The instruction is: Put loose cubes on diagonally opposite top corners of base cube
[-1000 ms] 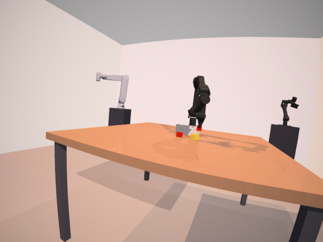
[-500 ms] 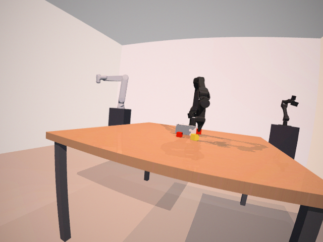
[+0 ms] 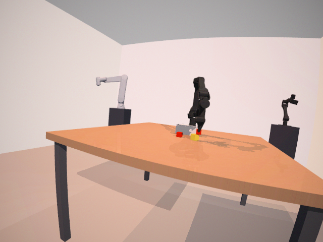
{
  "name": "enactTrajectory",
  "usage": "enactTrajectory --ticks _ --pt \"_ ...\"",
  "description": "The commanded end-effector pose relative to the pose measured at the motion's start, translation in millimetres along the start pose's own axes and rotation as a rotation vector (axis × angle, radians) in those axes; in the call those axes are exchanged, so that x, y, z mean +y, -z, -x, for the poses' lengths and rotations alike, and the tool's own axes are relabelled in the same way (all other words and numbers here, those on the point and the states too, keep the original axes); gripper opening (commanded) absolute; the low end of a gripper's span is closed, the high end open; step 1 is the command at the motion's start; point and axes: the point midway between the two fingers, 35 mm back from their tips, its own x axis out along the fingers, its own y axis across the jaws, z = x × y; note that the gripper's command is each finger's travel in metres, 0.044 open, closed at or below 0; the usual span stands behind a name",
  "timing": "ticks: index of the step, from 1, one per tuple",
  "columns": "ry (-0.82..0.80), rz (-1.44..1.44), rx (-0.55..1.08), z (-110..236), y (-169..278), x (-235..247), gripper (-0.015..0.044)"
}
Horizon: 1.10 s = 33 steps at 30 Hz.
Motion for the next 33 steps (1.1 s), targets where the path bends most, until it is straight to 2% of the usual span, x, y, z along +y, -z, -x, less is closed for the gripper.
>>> enactTrajectory --ticks 1,2,6,33 --pt "0.000 0.001 0.003 -0.4 0.5 0.2 0.0105" --pt "0.000 0.001 0.003 -0.4 0.5 0.2 0.0105" --pt "0.000 0.001 0.003 -0.4 0.5 0.2 0.0205" --pt "0.000 0.000 0.000 30.3 0.0 0.2 0.0205"
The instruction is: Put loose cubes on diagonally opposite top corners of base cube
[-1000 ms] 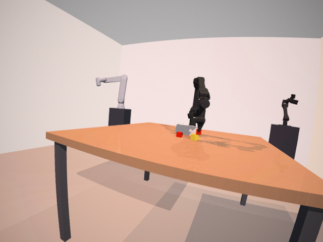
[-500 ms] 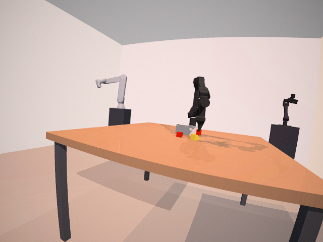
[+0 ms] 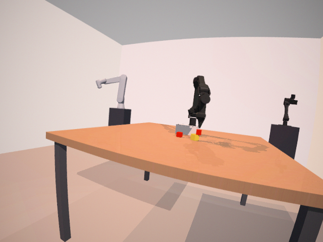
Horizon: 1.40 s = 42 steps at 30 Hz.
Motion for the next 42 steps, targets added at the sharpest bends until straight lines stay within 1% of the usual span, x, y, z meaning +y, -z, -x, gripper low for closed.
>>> enactTrajectory --ticks 1,2,3,42 --pt "0.000 0.008 0.000 0.1 -0.4 0.0 0.0231" --pt "0.000 0.031 0.000 0.5 -1.7 -0.2 0.0258" --pt "0.000 0.070 0.000 1.1 -3.9 -0.4 0.0265" --pt "0.007 1.913 -0.006 28.2 -98.1 -27.8 0.0265"
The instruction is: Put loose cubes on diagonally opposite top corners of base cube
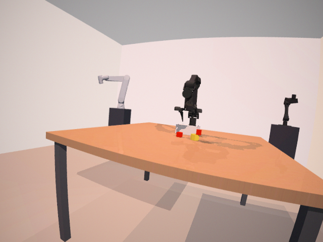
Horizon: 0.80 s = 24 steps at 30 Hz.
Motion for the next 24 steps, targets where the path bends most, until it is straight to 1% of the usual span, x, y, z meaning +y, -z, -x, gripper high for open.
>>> enactTrajectory --ticks 1,18,24 --pt "0.004 0.195 0.000 3.6 7.0 -8.3 0.0265" --pt "0.005 0.990 0.006 13.3 34.6 -37.5 0.0265" --pt "0.005 1.022 0.006 13.7 35.7 -38.5 0.0265"
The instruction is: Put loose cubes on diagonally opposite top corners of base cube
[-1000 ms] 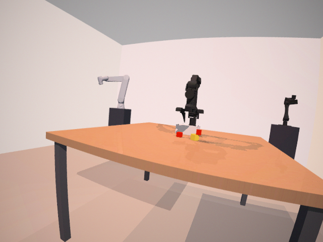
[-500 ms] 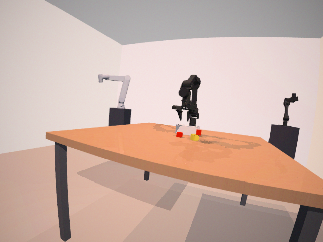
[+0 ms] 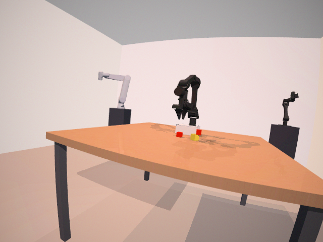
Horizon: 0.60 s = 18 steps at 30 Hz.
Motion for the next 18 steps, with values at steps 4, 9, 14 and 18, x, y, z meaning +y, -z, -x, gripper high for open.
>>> enactTrajectory --ticks 4,9,14,18 --pt "0.001 0.030 0.003 -12.0 1.5 -0.4 0.0265" --pt "0.001 0.030 0.003 -56.0 1.7 0.4 0.0265" --pt "0.000 0.030 0.003 -62.3 1.8 1.1 0.0265" --pt "0.000 0.030 0.003 -75.7 1.9 1.1 0.0265"
